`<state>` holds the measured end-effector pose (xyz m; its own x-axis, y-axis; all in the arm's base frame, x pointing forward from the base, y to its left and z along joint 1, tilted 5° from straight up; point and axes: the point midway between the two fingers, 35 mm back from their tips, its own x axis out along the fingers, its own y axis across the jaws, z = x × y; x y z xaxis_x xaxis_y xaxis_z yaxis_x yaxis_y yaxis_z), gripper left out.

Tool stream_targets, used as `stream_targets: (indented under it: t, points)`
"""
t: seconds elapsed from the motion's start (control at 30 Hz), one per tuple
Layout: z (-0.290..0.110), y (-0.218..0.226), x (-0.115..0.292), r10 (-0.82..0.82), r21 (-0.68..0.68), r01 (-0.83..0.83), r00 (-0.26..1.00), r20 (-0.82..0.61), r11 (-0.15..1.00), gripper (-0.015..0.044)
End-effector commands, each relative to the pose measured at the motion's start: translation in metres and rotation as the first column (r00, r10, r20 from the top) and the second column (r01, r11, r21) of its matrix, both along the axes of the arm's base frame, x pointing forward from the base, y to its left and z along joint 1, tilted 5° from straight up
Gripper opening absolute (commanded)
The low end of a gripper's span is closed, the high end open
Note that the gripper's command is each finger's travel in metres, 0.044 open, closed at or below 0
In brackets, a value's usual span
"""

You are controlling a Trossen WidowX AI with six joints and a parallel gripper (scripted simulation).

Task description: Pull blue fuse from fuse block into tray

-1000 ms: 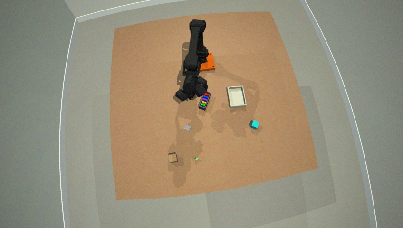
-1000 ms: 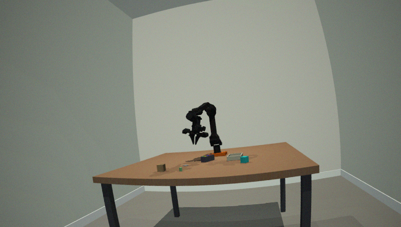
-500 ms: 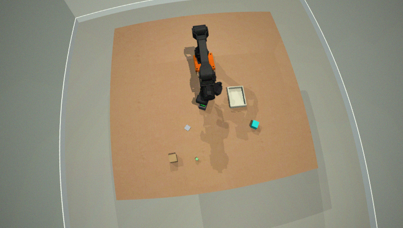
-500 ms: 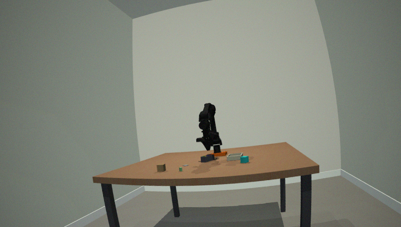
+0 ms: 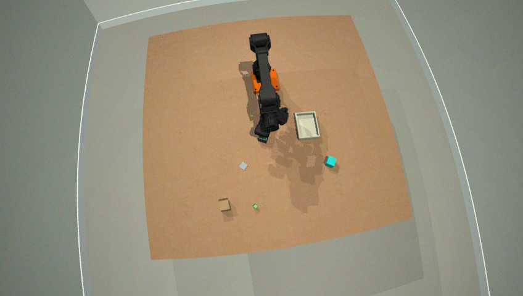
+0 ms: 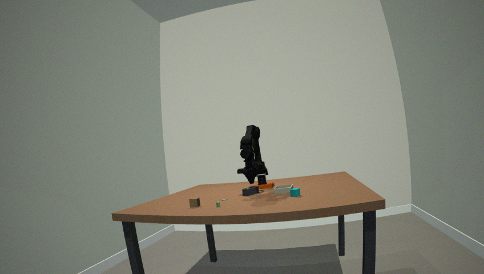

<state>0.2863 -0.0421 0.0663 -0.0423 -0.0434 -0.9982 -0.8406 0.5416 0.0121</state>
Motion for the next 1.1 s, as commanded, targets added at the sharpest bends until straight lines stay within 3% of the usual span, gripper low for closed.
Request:
stream_targets:
  t: [0.0,1.07]
  points:
    - [-0.004,0.000,-0.001,0.005,0.002,-0.005,1.000,-0.002,1.000,0.0066]
    - [-0.028,-0.002,-0.002,0.005,0.001,-0.005,1.000,-0.002,1.000,0.0066]
